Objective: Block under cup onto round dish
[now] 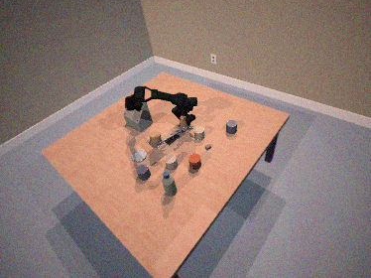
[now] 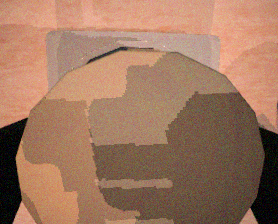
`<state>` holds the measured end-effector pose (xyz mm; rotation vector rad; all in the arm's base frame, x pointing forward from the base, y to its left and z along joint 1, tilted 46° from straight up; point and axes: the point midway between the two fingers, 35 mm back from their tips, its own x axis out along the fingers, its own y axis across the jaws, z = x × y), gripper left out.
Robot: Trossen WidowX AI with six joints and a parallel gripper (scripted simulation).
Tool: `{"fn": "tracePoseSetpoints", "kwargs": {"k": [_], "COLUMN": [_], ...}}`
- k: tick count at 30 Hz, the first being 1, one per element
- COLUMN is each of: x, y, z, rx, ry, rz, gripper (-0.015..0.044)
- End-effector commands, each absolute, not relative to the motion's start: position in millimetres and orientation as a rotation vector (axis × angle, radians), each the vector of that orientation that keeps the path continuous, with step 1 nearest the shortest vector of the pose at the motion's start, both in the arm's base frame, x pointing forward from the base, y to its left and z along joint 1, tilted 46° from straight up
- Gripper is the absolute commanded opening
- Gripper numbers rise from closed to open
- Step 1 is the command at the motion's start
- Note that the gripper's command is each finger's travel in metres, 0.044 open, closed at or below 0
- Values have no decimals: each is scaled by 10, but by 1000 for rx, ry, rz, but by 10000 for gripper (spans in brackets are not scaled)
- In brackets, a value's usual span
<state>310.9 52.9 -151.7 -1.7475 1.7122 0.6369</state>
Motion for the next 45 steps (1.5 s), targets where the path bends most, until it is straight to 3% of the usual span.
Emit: {"fn": "tracePoseSetpoints", "kwargs": {"k": [1, 8, 20, 45], "x": [3112, 3112, 3125, 3147], "y": [519, 519, 598, 833], "z": [-1522, -1522, -1460, -1263], "rx": [-1754, -1754, -1753, -1751], "ry": [1711, 1711, 1709, 1705], "rz": [637, 637, 639, 644], "gripper": [355, 308, 0, 0]}}
